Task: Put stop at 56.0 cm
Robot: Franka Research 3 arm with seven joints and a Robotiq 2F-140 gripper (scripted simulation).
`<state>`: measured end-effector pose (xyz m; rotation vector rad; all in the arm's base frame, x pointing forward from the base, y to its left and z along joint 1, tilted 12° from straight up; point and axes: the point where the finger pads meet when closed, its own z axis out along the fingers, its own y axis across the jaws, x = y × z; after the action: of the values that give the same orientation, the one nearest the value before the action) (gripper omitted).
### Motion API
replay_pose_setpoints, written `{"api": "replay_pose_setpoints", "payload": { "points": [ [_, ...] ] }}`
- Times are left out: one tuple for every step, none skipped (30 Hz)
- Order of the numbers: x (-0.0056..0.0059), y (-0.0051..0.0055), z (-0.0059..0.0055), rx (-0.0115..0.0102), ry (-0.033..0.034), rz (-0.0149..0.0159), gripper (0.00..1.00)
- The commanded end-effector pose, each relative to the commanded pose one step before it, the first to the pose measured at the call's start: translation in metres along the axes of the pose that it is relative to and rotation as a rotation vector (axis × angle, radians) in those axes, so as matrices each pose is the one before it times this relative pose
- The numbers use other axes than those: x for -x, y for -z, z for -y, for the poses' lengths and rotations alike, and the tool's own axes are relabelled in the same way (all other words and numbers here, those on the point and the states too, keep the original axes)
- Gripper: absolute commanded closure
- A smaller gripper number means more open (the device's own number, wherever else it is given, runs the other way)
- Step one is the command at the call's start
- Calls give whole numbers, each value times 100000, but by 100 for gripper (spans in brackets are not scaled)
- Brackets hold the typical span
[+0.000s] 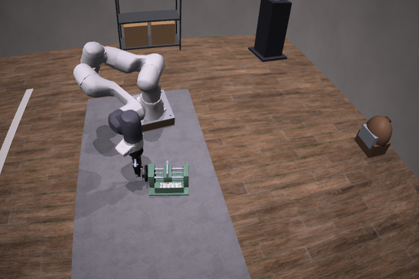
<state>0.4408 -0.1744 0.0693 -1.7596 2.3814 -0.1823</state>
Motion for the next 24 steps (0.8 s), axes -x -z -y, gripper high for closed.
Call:
{"api": "replay_pose_setpoints", "payload": {
  "points": [
    [74, 141, -633, 81, -371, -60, 96],
    [0, 64, -134, 0, 0, 1, 96],
    [0, 72, -129, 0, 0, 1, 96],
    [0, 0, 0, 0, 0, 0, 96],
    [0, 0, 0, 0, 0, 0, 96],
    [0, 71, -128, 0, 0, 0, 96],
    [0, 72, -126, 0, 0, -1, 96],
    [0, 94, -115, -1, 0, 2, 96],
    [0, 93, -114, 0, 0, 0, 96],
    [0, 91, -113, 0, 0, -1, 96],
    [0, 105, -106, 0, 0, 0, 96],
    [0, 117, -100, 0, 0, 1, 96],
    [0, 114, -100, 0, 0, -1, 96],
    [0, 116, -97, 1, 0, -2, 96],
    [0, 141, -83, -1, -1, 2, 96],
    [0, 138, -83, 0, 0, 0, 96],
    [0, 135, -83, 1, 1, -2, 96],
    [0, 133, -53, -1, -1, 1, 96],
    [0, 130, -50, 0, 0, 1, 96],
    [0, 128, -50, 0, 0, -1, 96],
    [0, 0, 0, 0, 0, 0, 96],
    [0, 0, 0, 0, 0, 0, 96],
    [0, 126, -46, 1, 1, -1, 96],
    [0, 124, -23, 0, -1, 1, 96]
  ]
}}
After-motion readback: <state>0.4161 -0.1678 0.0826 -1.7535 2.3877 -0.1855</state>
